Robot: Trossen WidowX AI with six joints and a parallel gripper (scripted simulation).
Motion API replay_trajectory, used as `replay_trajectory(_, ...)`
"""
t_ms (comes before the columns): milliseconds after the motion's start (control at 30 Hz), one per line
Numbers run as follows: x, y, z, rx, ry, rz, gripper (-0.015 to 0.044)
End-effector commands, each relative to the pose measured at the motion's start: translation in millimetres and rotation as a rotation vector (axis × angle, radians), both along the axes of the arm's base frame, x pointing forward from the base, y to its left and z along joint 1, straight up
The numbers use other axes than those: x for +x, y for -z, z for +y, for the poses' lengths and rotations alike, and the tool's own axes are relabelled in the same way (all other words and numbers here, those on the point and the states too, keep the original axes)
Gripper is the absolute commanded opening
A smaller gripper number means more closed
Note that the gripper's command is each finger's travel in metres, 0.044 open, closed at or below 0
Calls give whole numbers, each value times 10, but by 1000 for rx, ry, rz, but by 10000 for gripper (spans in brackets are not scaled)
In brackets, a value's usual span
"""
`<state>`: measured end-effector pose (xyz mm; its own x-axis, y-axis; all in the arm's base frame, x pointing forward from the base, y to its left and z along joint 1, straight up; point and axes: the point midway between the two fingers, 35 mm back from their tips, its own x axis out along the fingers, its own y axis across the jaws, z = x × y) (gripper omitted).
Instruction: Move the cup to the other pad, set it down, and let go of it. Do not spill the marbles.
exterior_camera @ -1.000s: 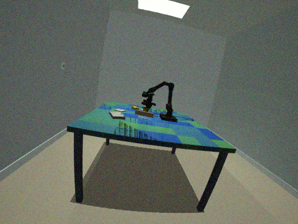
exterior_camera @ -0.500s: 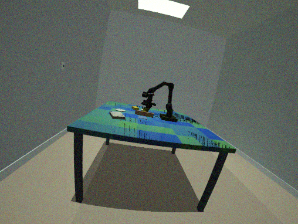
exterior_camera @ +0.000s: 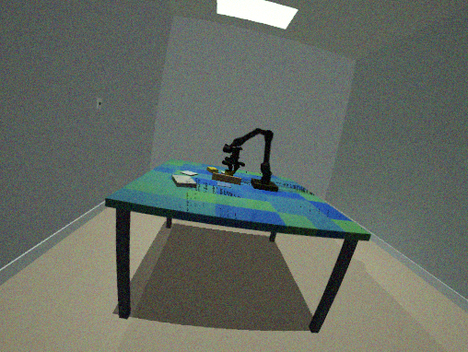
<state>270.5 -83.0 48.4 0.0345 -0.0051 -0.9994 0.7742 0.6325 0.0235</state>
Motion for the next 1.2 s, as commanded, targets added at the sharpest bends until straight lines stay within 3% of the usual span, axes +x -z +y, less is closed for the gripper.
replay_trajectory(0, 4, -36, -1, -1, 0, -2, 147)
replay_trajectory(1167, -13, -484, 9, 0, -3, 6, 147)
